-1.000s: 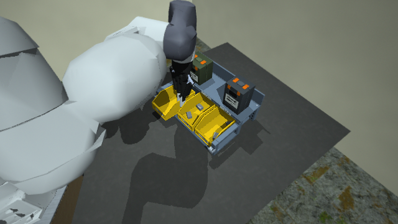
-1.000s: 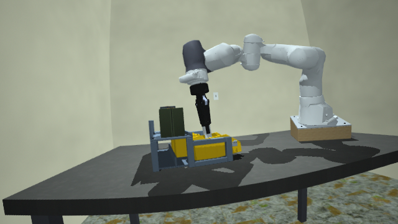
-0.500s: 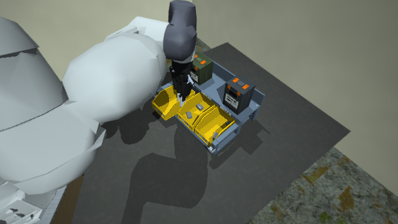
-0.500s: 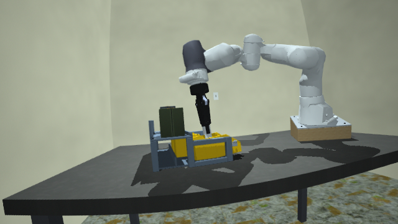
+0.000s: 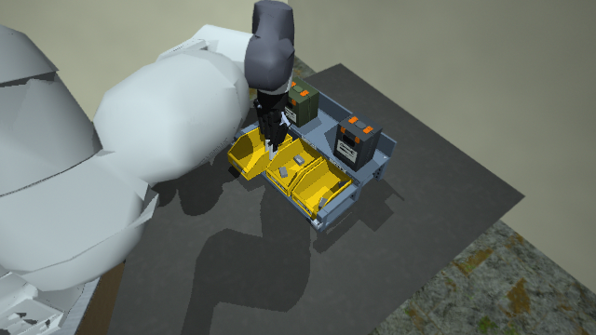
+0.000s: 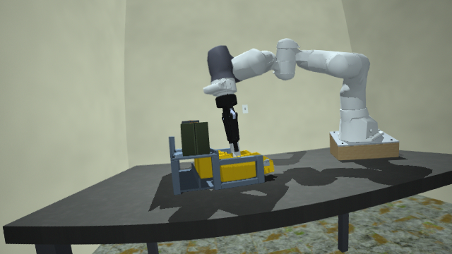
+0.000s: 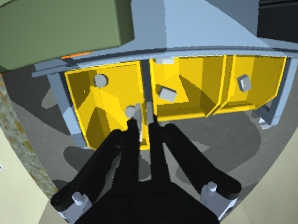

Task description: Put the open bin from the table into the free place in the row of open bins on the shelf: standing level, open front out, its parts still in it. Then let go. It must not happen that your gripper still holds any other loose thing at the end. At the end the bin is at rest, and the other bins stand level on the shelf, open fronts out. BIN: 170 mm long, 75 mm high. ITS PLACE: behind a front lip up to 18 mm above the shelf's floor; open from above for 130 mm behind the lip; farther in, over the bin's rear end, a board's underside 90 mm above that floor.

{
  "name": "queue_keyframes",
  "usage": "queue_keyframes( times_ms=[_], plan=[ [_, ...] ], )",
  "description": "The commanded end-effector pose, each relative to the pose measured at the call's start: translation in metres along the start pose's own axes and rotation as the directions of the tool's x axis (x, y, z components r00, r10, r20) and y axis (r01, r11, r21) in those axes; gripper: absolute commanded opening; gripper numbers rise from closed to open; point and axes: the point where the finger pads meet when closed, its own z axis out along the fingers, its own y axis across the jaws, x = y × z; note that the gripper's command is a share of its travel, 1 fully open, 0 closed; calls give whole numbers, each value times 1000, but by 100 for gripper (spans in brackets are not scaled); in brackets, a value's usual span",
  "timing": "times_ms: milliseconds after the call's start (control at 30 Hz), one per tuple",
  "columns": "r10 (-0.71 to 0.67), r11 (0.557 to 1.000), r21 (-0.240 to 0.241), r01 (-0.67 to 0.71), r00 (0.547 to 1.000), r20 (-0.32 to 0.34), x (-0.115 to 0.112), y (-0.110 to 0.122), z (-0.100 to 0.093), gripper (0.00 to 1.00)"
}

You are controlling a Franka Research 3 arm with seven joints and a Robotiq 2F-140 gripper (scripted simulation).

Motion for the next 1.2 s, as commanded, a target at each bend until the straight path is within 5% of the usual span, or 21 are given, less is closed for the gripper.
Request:
queue_keyframes(
  times_ms=[0,1167],
  plan=[
    [3,1000,-1,-3,1000,-4,1,1,0,6],
    [3,1000,-1,-3,1000,-4,0,1,-13,6]
  ],
)
